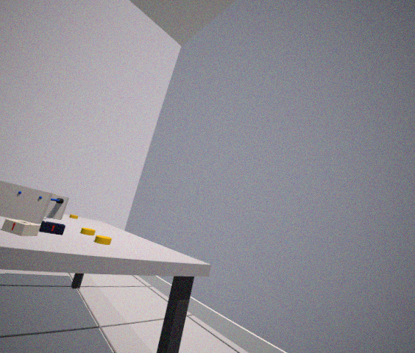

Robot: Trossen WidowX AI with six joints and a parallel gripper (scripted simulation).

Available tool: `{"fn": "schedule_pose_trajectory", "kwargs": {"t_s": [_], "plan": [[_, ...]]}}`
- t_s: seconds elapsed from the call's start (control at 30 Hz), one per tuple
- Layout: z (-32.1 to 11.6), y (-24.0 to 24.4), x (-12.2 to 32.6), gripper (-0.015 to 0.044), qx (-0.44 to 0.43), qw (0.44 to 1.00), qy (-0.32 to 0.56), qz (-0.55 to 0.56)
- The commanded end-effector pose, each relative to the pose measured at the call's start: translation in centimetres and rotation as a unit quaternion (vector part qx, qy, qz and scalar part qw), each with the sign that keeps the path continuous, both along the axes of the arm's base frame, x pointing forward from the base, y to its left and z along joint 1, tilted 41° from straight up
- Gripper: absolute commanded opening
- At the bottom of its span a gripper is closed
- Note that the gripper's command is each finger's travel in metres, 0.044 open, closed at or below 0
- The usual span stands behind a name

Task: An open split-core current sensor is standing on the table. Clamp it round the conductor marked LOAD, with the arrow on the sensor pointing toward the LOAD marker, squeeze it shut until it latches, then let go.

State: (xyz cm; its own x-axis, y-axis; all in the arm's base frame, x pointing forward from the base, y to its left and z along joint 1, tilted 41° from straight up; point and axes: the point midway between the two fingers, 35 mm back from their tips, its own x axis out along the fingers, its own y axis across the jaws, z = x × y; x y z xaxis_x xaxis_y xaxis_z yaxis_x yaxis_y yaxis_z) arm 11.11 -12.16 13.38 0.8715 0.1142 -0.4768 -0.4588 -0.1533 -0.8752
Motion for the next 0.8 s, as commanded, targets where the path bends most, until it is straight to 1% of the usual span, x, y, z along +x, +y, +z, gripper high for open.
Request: {"fn": "schedule_pose_trajectory", "kwargs": {"t_s": [0.0,0.03,0.07,0.17,0.23,0.33,0.43,0.53,0.67,0.77], "plan": [[0.0,0.0,0.0,0.0426,-0.004,1.000,0.001,0.003],[-0.1,0.0,0.0,0.0440,-0.015,1.000,0.003,0.011],[-0.3,0.0,0.1,0.0440,-0.034,0.999,0.008,0.025],[-1.2,-0.4,0.2,0.0440,-0.135,0.985,0.030,0.098],[-1.8,-0.9,0.3,0.0440,-0.223,0.960,0.048,0.163],[-2.6,-2.0,0.5,0.0440,-0.348,0.899,0.071,0.256],[-3.0,-3.4,0.8,0.0440,-0.459,0.815,0.090,0.341],[-3.1,-4.9,1.2,0.0440,-0.555,0.712,0.106,0.417],[-2.6,-7.1,2.1,0.0440,-0.656,0.550,0.126,0.502],[-1.8,-8.7,2.9,0.0440,-0.709,0.417,0.140,0.551]]}}
